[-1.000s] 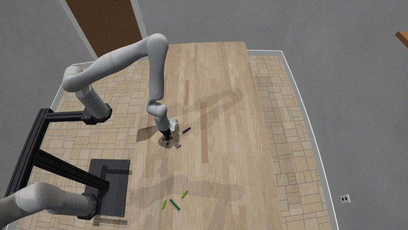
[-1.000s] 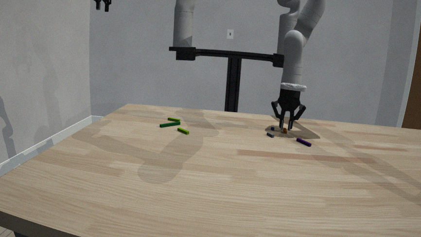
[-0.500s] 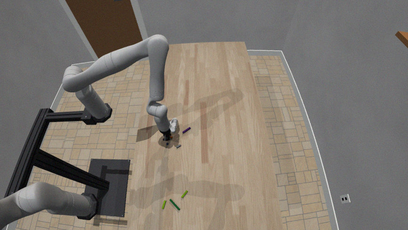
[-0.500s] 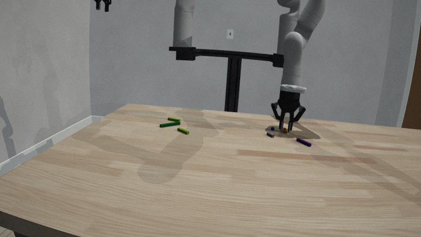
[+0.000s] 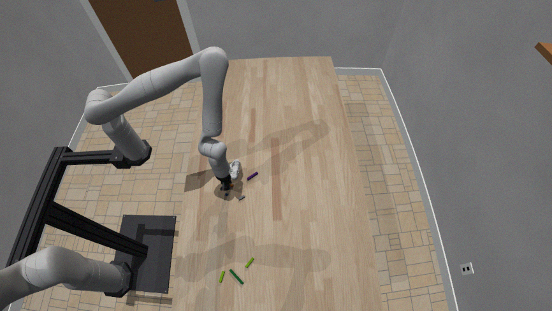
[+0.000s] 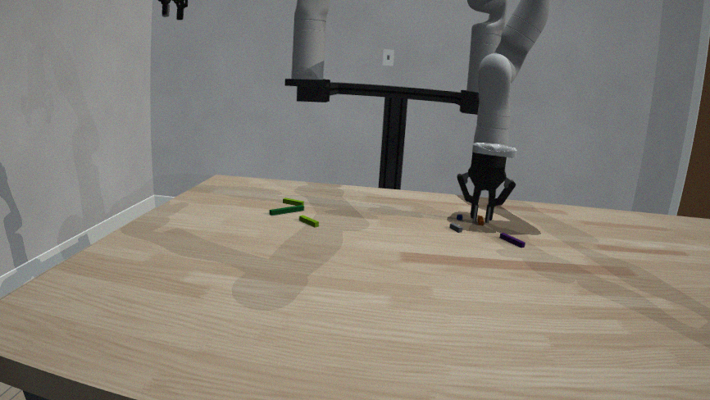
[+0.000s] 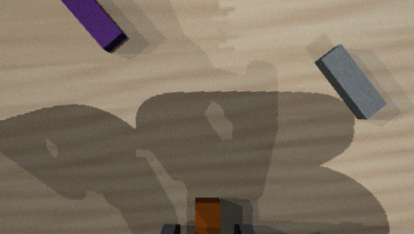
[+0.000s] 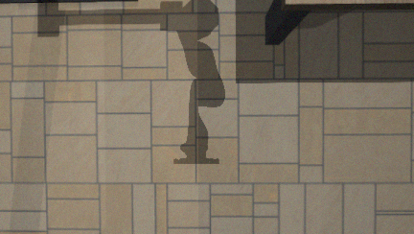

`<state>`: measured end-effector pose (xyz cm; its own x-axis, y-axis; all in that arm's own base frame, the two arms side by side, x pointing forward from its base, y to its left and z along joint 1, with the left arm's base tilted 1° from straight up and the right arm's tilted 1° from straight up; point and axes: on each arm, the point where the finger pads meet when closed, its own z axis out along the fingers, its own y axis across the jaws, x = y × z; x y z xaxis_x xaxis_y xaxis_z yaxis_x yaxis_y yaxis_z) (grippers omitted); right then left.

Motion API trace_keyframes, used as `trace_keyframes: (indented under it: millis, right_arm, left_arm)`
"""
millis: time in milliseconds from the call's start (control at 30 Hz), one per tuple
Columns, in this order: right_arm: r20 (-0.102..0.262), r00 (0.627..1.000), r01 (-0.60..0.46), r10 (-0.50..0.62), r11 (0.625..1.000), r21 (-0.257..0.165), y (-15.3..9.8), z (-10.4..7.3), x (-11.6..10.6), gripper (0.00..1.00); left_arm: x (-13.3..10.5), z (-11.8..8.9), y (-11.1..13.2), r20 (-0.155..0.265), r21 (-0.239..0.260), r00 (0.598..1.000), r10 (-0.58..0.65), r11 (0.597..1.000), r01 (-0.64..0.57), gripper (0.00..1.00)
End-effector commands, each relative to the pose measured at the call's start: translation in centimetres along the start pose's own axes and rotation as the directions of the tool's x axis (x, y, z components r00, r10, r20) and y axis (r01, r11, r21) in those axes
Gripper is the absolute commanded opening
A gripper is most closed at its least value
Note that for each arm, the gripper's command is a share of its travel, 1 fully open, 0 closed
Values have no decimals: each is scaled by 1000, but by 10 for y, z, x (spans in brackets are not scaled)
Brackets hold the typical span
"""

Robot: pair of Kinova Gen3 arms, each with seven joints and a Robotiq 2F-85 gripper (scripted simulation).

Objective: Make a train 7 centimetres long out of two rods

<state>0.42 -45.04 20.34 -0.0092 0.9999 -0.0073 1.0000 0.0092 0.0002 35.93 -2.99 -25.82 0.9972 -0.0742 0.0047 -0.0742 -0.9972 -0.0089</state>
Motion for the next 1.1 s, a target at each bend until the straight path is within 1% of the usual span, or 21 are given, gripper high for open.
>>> trace_keyframes:
  millis: [0, 567, 600, 1067]
  right_arm:
    - [2, 1000, 0, 0, 1000, 0, 0, -1, 0, 1000]
    - [2, 1000, 0, 0, 1000, 0, 0, -1, 0, 1000]
    - [2, 1000, 0, 0, 1000, 0, 0, -1, 0, 1000]
    - [2, 1000, 0, 0, 1000, 0, 0, -1, 0, 1000]
  left_arm:
    - [1, 0, 0, -1, 0, 1000, 0, 1000, 0, 317]
    - [1, 0, 0, -1, 0, 1000, 0, 1000, 0, 317]
    - [1, 0, 0, -1, 0, 1000, 0, 1000, 0, 175]
    - [1, 0, 0, -1, 0, 1000, 0, 1000, 0, 175]
